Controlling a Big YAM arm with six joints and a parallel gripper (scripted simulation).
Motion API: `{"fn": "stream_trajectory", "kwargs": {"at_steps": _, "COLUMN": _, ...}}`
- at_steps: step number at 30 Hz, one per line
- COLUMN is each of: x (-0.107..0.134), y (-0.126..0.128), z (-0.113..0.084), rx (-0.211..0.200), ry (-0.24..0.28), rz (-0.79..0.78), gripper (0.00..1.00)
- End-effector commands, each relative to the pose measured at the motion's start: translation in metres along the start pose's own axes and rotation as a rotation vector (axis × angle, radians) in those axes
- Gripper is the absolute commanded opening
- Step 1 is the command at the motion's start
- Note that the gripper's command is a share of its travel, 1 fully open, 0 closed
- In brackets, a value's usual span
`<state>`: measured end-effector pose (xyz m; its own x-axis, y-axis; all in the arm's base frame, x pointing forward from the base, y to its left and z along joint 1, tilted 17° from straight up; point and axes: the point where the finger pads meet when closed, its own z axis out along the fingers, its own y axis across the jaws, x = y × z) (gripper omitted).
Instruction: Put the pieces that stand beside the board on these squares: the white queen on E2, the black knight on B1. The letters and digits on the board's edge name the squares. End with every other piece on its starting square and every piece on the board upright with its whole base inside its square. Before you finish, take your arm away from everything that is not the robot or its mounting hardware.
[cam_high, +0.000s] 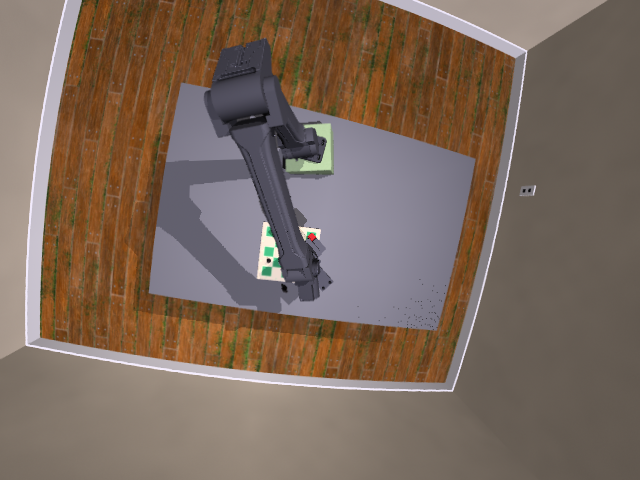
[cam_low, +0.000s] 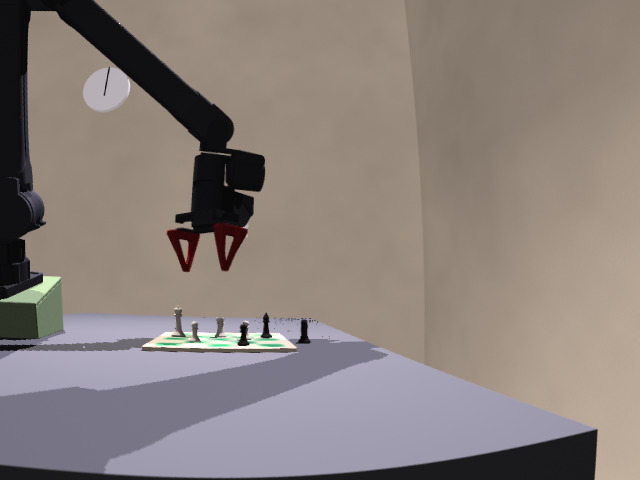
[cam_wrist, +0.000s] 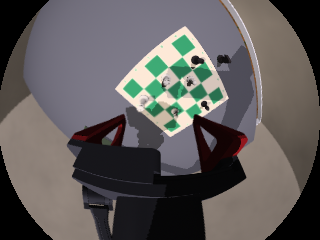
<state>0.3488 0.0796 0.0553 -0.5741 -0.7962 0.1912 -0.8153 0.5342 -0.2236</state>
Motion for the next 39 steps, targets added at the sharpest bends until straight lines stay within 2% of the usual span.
{"fn": "stream_trajectory", "kwargs": {"at_steps": 1, "x": -0.043, "y": -0.059, "z": -0.016, "rx": 0.019, "ry": -0.036, "rz": -0.094, "gripper": 1.00}}
{"fn": "stream_trajectory", "kwargs": {"at_steps": 9, "x": -0.092, "y": -0.155, "z": 0.002, "rx": 0.026, "ry": -0.032, "rz": -0.263, "gripper": 1.00}}
{"fn": "stream_trajectory", "kwargs": {"at_steps": 11, "x": -0.097, "y": -0.166, "z": 0.006, "rx": 0.027, "ry": -0.031, "rz": -0.283, "gripper": 1.00}}
{"fn": "stream_trajectory", "kwargs": {"at_steps": 13, "x": -0.103, "y": -0.163, "z": 0.004, "rx": 0.030, "ry": -0.033, "rz": -0.300, "gripper": 1.00}}
{"fn": "stream_trajectory", "kwargs": {"at_steps": 14, "x": -0.109, "y": -0.158, "z": 0.002, "rx": 0.033, "ry": -0.037, "rz": -0.315, "gripper": 0.36}}
{"fn": "stream_trajectory", "kwargs": {"at_steps": 16, "x": -0.109, "y": -0.158, "z": 0.002, "rx": 0.033, "ry": -0.037, "rz": -0.315, "gripper": 0.36}}
{"fn": "stream_trajectory", "kwargs": {"at_steps": 17, "x": -0.106, "y": -0.164, "z": -0.019, "rx": 0.064, "ry": -0.062, "rz": -0.302, "gripper": 0.36}}
{"fn": "stream_trajectory", "kwargs": {"at_steps": 24, "x": -0.102, "y": -0.168, "z": -0.017, "rx": 0.062, "ry": -0.059, "rz": -0.291, "gripper": 0.36}}
{"fn": "stream_trajectory", "kwargs": {"at_steps": 26, "x": -0.103, "y": -0.166, "z": -0.011, "rx": 0.053, "ry": -0.052, "rz": -0.295, "gripper": 0.36}}
{"fn": "stream_trajectory", "kwargs": {"at_steps": 39, "x": -0.103, "y": -0.166, "z": -0.011, "rx": 0.053, "ry": -0.052, "rz": -0.291, "gripper": 0.36}}
